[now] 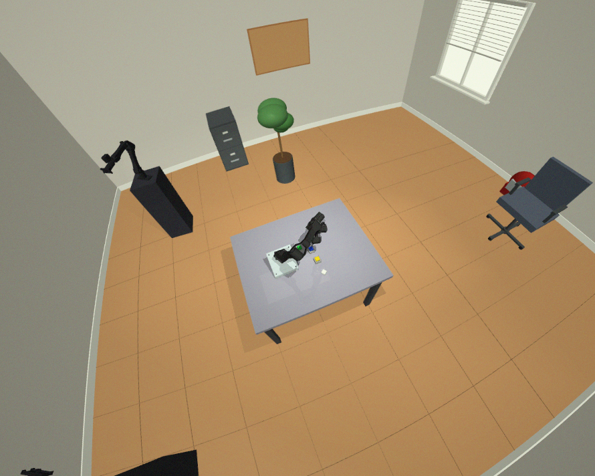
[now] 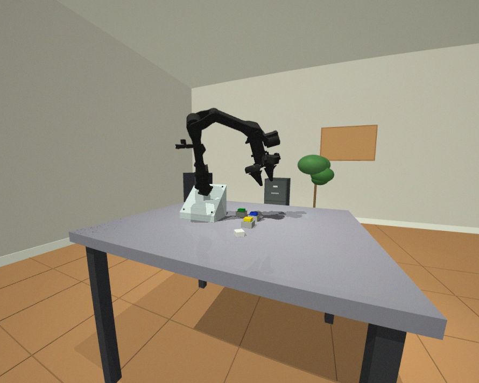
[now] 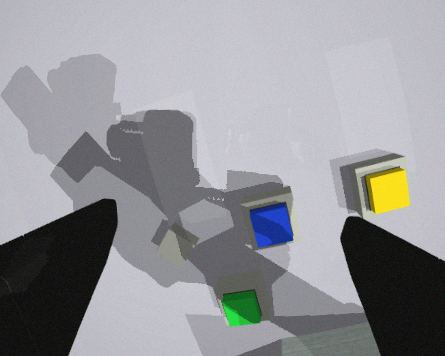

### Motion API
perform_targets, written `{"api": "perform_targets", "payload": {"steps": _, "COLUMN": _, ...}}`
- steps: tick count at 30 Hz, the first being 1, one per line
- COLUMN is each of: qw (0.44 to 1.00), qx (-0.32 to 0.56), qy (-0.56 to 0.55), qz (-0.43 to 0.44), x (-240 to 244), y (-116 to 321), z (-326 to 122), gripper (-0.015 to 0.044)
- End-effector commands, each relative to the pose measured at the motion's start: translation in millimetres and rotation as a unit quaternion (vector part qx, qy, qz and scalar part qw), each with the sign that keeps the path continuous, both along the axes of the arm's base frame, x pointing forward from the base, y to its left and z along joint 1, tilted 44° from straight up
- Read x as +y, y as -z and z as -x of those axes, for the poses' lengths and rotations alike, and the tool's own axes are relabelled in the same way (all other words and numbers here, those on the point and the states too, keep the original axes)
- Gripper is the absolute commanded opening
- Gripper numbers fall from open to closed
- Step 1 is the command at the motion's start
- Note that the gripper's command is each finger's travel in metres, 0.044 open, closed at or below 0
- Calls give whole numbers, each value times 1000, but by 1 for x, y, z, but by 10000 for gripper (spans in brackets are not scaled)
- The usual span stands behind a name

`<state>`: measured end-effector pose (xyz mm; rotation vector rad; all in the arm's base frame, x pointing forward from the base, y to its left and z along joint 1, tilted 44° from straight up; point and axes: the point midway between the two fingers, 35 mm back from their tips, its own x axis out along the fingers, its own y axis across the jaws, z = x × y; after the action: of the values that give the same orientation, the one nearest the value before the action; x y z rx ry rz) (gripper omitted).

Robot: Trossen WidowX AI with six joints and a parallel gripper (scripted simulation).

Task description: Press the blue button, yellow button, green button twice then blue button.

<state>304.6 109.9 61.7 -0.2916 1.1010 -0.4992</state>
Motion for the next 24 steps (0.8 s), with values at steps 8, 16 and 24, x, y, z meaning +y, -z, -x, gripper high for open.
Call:
{"api": "perform_targets", "payload": {"steps": 8, "qw": 971, "qx": 198, "qy": -58, "qz": 118, "x": -41, "y": 45, "z": 45, "gripper": 400}}
{"api": "perform_targets", "payload": {"steps": 16, "qw": 971, "qx": 198, "qy": -58, "qz": 119, "x": -82, "y": 88, "z": 38, "gripper": 242}}
{"api": "perform_targets", "payload": {"steps": 24, "qw": 971, "qx": 198, "qy": -58, "qz": 119, "x": -83, "y": 90, "z": 38, "gripper": 33}}
